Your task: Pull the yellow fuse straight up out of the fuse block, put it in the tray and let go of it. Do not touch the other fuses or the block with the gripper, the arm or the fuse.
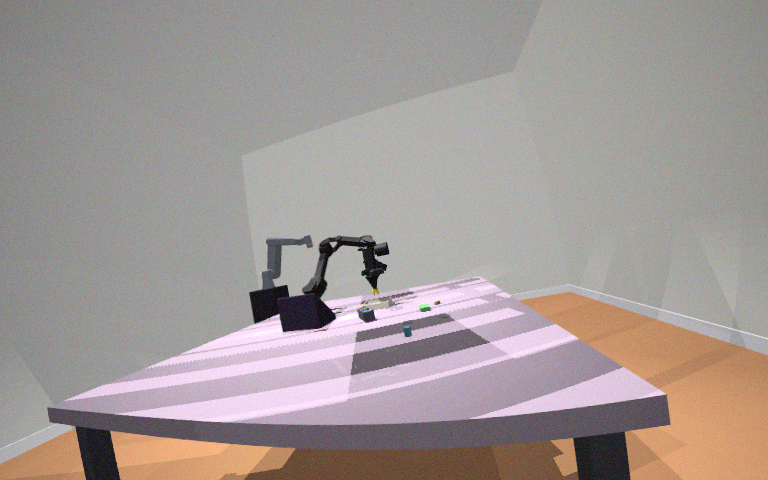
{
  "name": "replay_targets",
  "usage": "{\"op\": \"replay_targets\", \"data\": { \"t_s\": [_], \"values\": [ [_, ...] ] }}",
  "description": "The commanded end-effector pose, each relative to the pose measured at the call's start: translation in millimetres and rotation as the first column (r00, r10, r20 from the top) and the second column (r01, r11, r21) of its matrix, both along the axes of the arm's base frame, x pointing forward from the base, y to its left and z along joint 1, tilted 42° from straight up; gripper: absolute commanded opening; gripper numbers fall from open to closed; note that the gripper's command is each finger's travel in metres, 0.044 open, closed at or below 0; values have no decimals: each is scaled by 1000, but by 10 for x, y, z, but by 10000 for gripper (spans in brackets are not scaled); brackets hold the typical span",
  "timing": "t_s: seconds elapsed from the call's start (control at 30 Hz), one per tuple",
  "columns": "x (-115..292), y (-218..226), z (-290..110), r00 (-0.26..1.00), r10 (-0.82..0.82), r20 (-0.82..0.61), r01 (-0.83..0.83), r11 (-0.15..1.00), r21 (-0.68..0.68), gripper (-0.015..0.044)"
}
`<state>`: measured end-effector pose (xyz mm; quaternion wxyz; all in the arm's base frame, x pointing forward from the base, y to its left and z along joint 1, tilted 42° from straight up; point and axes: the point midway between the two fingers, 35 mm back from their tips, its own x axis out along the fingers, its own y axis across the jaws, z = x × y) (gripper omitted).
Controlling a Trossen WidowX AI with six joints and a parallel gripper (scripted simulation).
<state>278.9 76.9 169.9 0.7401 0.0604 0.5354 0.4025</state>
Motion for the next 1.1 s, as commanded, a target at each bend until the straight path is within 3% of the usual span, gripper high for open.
{"op": "replay_targets", "data": {
  "t_s": [0.0,0.67,1.07],
  "values": [
    [-10,47,-53,1000,-3,-10,3,1000,3,0],
    [11,236,-257,1000,-3,-9,3,1000,6,0],
    [22,226,-227,1000,3,-1,-3,1000,8,315]
  ]
}}
